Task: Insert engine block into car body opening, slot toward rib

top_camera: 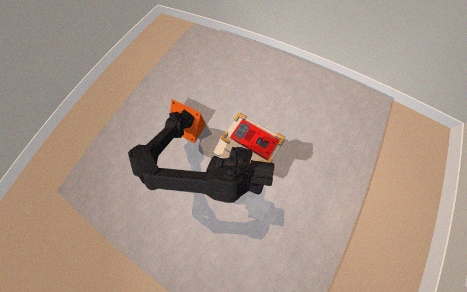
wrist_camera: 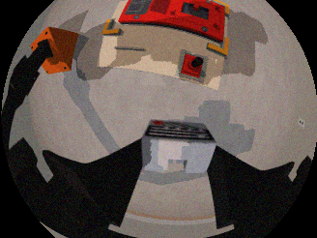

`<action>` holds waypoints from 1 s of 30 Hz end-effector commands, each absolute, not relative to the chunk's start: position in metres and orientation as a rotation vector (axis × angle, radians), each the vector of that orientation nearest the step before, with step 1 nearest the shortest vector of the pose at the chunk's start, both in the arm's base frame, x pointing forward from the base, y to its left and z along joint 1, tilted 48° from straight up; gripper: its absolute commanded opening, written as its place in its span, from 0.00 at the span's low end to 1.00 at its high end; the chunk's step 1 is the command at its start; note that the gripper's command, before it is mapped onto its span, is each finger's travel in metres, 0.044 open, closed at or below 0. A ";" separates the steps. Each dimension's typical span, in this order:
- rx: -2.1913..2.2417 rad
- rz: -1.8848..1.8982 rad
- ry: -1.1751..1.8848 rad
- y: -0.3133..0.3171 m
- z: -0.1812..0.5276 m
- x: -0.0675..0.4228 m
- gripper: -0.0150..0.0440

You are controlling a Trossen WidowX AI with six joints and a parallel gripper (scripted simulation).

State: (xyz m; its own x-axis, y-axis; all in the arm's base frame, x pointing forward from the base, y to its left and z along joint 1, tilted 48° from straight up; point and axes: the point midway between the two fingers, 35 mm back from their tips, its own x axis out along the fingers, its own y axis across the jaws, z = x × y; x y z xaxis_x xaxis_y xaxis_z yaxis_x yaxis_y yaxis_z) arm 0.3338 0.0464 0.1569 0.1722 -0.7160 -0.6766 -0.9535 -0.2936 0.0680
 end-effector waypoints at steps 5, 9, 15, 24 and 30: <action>-1.905 0.640 1.602 0.045 0.155 0.333 0.25; -1.805 0.515 1.604 0.045 0.155 0.333 0.25; -1.649 0.334 1.595 0.044 0.154 0.334 0.25; -1.410 0.079 1.558 0.043 0.154 0.334 0.25; -1.246 -0.081 1.519 0.043 0.153 0.334 0.25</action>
